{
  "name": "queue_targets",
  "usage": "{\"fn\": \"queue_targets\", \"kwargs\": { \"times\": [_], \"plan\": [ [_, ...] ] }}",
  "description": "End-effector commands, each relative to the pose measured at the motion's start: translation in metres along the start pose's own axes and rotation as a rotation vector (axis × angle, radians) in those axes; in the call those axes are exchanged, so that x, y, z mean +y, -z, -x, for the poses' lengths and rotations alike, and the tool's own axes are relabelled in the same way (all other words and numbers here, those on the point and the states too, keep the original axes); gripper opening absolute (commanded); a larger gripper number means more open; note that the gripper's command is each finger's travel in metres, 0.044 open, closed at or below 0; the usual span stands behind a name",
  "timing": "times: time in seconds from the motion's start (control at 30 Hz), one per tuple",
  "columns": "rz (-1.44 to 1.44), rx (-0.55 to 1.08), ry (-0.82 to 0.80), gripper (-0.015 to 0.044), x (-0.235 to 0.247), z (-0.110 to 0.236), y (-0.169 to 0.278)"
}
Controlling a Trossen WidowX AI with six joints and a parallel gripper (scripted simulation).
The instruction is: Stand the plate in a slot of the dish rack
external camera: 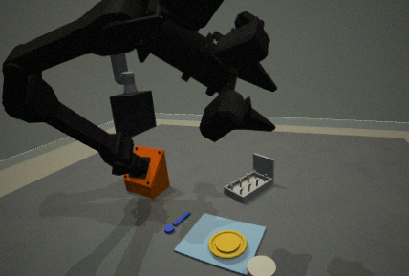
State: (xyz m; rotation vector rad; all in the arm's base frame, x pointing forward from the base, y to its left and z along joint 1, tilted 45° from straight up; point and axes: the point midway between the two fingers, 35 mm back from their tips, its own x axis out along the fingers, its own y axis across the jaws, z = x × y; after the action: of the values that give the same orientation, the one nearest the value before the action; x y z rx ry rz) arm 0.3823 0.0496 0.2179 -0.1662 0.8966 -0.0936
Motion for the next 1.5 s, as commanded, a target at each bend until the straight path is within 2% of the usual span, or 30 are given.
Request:
{"fn": "queue_targets", "kwargs": {
  "times": [0.0, 0.37, 0.8, 1.47],
  "plan": [
    [-0.007, 0.106, 0.104, 0.04, -0.021, -0.02, 0.019],
    [0.02, 0.373, 0.352, 0.04, -0.074, -0.051, 0.078],
    [0.111, 0.68, 0.602, 0.04, -0.129, -0.064, 0.138],
    [0.116, 0.694, 0.612, 0.04, -0.143, -0.079, 0.151]
  ]
}}
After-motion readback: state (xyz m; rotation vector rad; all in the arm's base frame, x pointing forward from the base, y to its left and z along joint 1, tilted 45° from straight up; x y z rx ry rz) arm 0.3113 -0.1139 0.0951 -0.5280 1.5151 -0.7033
